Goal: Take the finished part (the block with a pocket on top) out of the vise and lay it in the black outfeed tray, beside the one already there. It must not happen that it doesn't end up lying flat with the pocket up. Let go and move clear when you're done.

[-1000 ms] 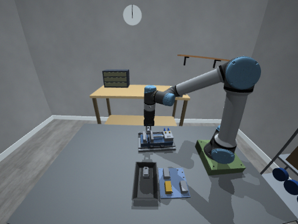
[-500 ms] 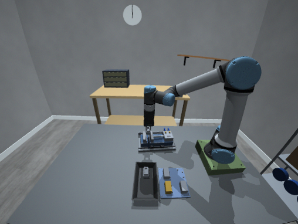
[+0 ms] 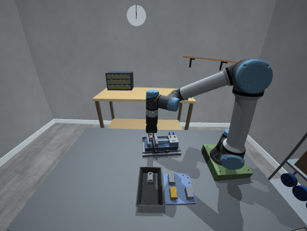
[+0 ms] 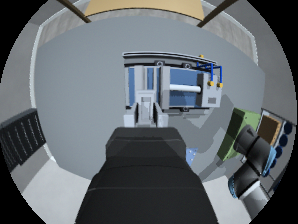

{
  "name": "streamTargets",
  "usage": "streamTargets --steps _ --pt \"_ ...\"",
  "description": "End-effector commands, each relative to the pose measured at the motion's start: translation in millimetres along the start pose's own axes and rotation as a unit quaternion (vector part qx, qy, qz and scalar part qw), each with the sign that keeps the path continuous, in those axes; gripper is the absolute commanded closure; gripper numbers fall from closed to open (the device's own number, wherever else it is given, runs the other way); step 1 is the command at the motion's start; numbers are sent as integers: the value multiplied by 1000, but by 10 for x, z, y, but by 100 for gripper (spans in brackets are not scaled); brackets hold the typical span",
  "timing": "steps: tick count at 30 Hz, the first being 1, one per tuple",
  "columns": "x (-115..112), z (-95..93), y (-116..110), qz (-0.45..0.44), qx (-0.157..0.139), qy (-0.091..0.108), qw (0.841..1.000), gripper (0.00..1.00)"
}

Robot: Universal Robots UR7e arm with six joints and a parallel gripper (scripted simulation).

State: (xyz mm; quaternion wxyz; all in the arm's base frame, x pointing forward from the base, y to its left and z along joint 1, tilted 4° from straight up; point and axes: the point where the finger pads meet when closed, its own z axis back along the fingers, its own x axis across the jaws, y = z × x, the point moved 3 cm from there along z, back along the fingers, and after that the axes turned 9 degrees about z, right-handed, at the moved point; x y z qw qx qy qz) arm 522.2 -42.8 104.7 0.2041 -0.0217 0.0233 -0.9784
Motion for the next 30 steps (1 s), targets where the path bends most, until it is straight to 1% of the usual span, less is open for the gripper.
streamTargets --steps 1,8,15,17,30 --pt "-67 9 -95 -2 1 1 1000 100" --pt "-256 14 -436 -6 1 1 1000 100" --pt "-454 17 -875 -11 2 1 1000 100" --pt "-454 17 -875 -11 2 1 1000 100" --pt "-734 16 -1840 -22 2 1 1000 100"
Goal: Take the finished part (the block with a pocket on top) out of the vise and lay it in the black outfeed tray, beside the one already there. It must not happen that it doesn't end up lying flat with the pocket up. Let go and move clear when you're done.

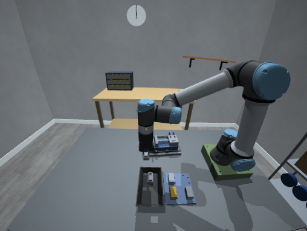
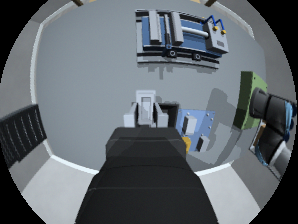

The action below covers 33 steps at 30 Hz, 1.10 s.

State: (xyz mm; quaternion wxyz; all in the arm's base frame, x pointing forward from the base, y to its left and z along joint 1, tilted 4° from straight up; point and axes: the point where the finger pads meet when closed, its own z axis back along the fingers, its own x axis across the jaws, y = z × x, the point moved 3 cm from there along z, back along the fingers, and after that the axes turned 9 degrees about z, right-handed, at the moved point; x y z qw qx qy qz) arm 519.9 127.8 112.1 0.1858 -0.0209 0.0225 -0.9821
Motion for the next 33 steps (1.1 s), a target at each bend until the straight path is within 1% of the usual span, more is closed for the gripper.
streamTargets --steps 1,2,4,12,19,21,27,33 --pt "-75 6 -344 -5 1 0 1000 100" --pt "-85 6 -419 -5 1 0 1000 100" --pt "-85 6 -419 -5 1 0 1000 100" --pt "-124 1 -984 -11 0 0 1000 100" --pt "-116 -4 -1384 -16 0 0 1000 100" --pt "-116 -4 -1384 -16 0 0 1000 100" --pt "-97 -8 -1631 -18 0 -1 1000 100" --pt "-79 -11 -1785 -20 -1 -1 1000 100"
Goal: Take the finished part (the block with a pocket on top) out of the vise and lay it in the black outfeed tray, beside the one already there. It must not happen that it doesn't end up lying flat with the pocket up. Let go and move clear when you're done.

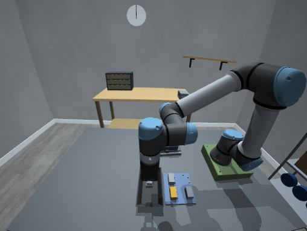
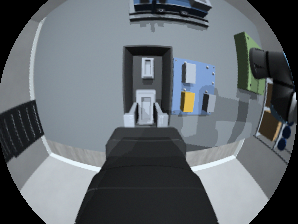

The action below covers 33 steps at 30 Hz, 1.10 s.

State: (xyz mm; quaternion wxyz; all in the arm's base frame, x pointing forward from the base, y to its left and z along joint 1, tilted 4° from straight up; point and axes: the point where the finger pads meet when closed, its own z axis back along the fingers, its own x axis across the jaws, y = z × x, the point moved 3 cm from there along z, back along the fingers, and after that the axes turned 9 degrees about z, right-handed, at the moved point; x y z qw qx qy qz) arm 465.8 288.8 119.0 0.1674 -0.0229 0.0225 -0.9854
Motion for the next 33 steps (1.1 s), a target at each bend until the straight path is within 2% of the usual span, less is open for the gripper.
streamTargets --steps 1,33 --pt "11 5 -104 -1 0 1 1000 100" --pt "23 4 -172 -2 0 1 1000 100"
